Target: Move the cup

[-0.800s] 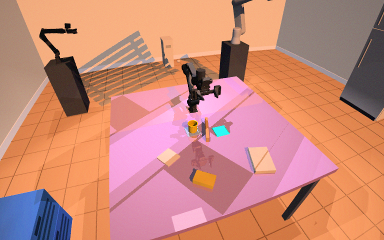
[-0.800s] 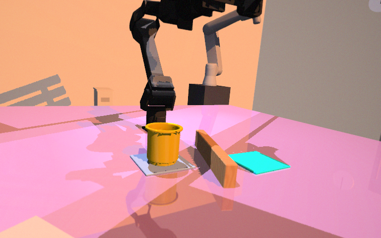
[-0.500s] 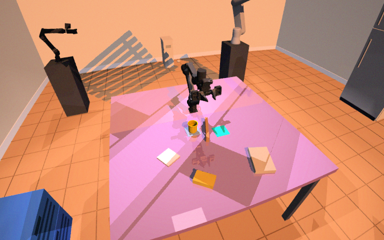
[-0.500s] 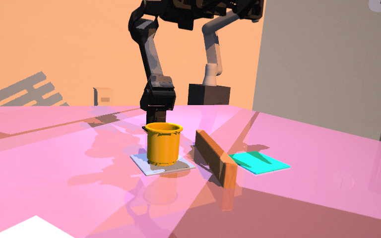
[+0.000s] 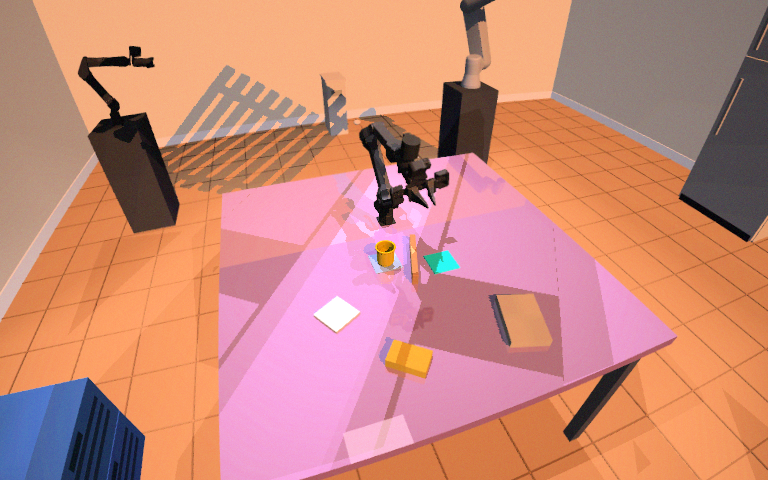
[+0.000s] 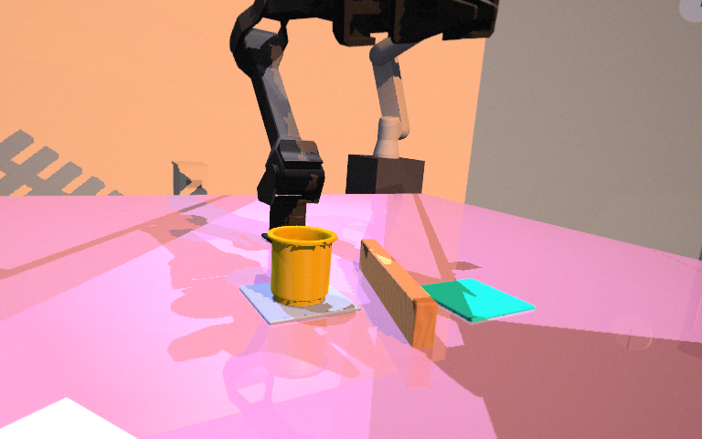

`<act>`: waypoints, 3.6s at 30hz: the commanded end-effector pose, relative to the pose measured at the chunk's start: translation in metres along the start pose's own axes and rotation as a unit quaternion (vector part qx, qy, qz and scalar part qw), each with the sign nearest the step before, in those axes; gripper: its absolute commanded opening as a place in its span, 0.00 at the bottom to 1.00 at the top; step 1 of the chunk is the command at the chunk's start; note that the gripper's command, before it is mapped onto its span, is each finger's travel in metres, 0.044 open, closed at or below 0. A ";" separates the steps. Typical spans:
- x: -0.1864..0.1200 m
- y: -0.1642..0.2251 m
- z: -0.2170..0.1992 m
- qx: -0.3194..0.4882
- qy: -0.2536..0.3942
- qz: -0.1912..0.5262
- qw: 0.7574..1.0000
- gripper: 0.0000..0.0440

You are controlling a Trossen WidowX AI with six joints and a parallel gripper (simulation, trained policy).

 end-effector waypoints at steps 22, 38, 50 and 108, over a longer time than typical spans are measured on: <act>-0.001 0.016 0.017 0.077 0.066 0.182 0.978 0.25; -0.005 0.026 0.016 0.072 0.138 0.294 0.943 0.30; -0.010 0.031 0.010 0.055 0.192 0.370 0.907 0.30; 0.013 0.078 -0.080 -0.002 0.333 0.567 0.753 0.42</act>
Point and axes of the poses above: the point midway between the two fingers, 35 mm back from their tips, its own x axis out along the fingers, its own z axis across the jaws, y = z × x, the point moved 6 cm from there along -x, back along the fingers, and after that the axes turned 13 degrees about x, right-handed, at the moved point
